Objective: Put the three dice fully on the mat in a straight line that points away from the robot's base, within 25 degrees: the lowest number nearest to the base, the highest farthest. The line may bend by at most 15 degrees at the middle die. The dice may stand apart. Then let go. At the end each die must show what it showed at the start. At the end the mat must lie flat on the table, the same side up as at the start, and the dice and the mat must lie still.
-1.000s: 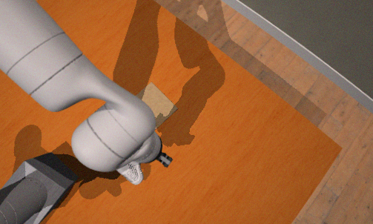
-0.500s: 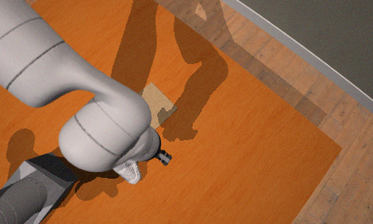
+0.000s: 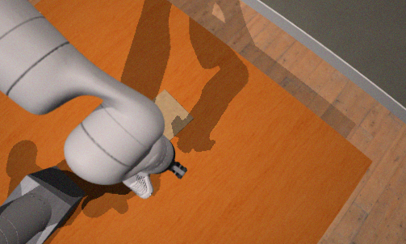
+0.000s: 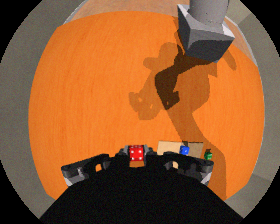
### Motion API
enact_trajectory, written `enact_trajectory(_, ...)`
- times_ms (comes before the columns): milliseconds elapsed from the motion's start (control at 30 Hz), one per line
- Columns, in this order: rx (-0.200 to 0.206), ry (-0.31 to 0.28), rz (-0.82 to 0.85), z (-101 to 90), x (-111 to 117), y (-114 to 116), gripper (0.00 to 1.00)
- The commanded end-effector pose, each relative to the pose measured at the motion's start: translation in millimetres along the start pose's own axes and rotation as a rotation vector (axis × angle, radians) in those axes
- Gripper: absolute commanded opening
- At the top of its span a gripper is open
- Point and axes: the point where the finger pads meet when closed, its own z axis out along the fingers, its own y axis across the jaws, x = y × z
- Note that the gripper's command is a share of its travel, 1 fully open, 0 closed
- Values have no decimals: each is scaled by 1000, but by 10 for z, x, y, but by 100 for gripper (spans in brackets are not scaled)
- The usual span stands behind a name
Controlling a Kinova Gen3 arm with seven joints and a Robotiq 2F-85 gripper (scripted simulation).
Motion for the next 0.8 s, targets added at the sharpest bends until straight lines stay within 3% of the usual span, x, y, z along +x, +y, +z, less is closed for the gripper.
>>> enact_trajectory(0, 0, -2, -1, -4, -27, 16, 15)
enact_trajectory(533, -7, -9, 88, -20, -553, 515, 15)
enact_trajectory(767, -4, -5, 143, -36, -798, 874, 15)
